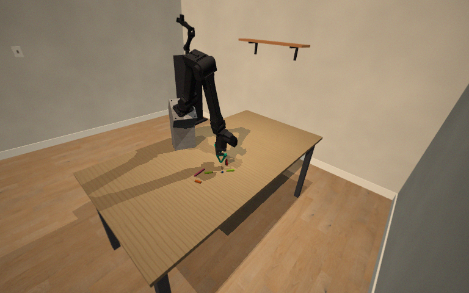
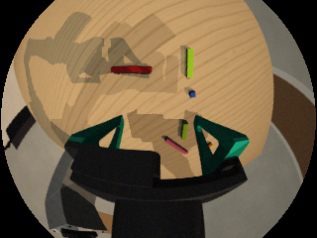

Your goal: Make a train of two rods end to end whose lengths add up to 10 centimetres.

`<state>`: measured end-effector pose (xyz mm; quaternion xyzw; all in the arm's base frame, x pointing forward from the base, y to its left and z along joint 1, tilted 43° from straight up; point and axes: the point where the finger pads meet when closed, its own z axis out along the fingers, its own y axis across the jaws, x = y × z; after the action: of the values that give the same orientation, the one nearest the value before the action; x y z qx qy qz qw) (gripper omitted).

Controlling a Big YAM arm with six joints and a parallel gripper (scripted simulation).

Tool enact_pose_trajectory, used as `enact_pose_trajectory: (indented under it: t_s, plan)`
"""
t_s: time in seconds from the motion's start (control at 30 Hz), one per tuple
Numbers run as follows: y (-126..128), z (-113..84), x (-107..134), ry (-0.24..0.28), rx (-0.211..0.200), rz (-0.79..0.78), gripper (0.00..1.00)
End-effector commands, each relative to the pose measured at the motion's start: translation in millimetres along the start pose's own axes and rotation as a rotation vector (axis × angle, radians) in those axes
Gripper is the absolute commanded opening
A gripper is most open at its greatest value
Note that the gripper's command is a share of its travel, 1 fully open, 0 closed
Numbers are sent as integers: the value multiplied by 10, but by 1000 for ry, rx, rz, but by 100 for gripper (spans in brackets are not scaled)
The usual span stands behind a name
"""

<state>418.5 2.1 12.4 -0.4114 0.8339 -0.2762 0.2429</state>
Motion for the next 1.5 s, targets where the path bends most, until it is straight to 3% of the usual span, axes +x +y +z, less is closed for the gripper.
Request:
enact_pose_trajectory:
  t_s: [0.0,0.1,1.47]
  plan:
    - [-15,-20,-124,-27,12,120,100]
    - [-65,-13,-44,-14,17,137,100]
    - [-63,-13,-45,-14,16,134,100]
